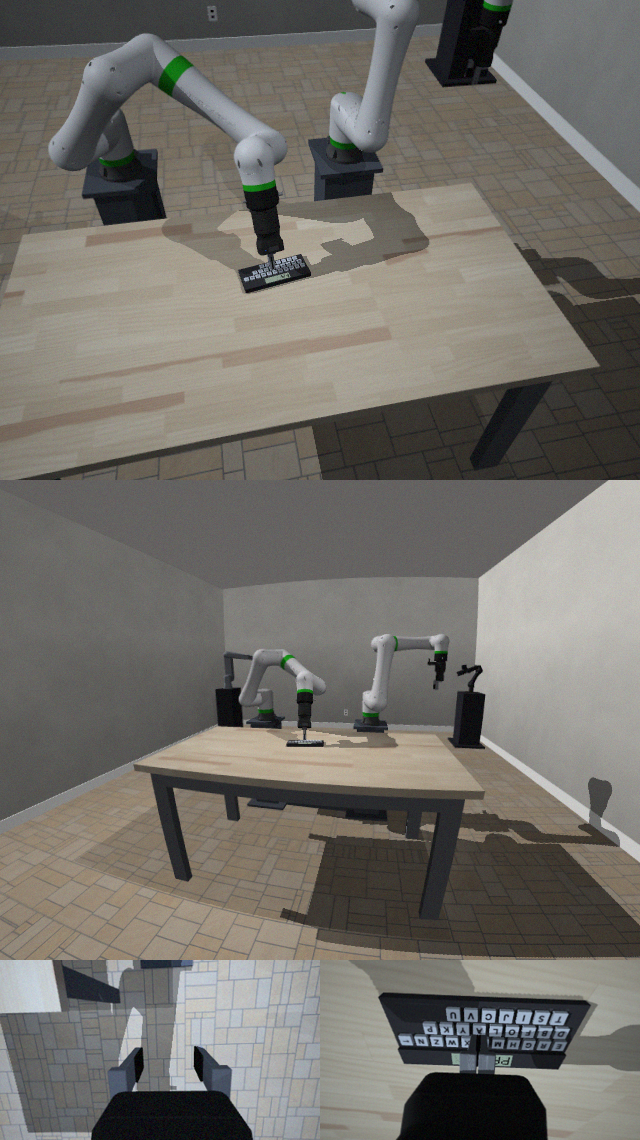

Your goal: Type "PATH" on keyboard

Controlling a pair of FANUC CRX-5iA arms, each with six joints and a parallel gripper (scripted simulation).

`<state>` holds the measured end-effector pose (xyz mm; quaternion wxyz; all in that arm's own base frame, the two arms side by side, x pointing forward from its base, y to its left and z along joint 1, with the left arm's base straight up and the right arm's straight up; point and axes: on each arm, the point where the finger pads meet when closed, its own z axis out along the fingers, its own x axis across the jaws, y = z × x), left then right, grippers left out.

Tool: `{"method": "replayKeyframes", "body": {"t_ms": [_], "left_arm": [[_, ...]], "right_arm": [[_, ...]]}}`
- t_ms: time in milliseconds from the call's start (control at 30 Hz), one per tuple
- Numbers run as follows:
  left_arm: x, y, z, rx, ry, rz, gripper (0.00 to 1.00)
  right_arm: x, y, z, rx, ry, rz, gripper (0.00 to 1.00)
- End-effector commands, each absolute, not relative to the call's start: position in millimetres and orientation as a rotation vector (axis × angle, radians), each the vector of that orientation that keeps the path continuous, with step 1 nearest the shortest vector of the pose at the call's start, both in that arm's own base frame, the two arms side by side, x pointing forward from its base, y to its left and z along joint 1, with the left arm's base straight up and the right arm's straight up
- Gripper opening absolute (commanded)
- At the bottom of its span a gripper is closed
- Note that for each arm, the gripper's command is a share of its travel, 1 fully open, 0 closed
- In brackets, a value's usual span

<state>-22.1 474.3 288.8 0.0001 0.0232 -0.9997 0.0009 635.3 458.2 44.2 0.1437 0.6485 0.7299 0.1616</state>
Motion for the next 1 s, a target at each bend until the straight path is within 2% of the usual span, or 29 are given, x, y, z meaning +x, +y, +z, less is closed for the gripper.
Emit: {"method": "replayKeyframes", "body": {"t_ms": [0, 967], "left_arm": [[-22, 474, 290, 0.073, -3.141, 0.0, 1.0], [-22, 474, 290, 0.073, -3.141, 0.0, 1.0]], "right_arm": [[636, 459, 48, 1.868, 2.104, 0.47, 0.0], [609, 536, 48, 1.868, 2.104, 0.47, 0.0]]}}
